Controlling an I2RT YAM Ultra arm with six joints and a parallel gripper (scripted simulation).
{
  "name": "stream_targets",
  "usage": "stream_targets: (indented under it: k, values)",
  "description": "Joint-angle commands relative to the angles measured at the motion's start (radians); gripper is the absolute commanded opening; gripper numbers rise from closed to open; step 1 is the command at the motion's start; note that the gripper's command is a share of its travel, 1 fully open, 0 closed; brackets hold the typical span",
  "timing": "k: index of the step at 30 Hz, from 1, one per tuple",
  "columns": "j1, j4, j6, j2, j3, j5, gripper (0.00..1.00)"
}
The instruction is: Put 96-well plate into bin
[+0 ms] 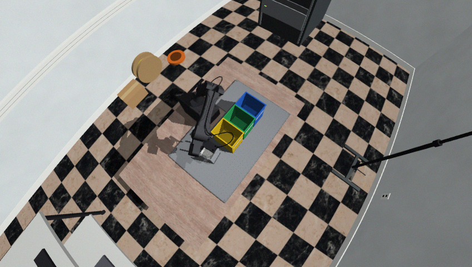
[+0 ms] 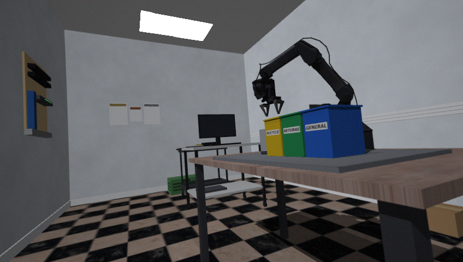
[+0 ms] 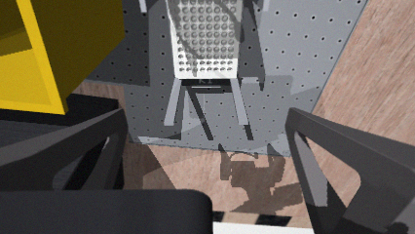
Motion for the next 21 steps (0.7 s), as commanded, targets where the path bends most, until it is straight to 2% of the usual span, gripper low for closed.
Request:
stream_targets:
  k: [1,8,9,10,21]
  values:
    - [-0.006,-0.007,-0.006,-0.008,0.009,-0.007,1.0]
    - [-0.006,-0.007,-0.006,-0.008,0.009,-0.007,1.0]
    - [-0.002,-0.015,-0.012,-0.002,-0.011,-0.016,1.0]
    - [0.005,0.017,-0.006,-0.001,-0.023,-0.017,1.0]
    - [0.024,0.074,0.019,0.013,-0.071,-0.027,1.0]
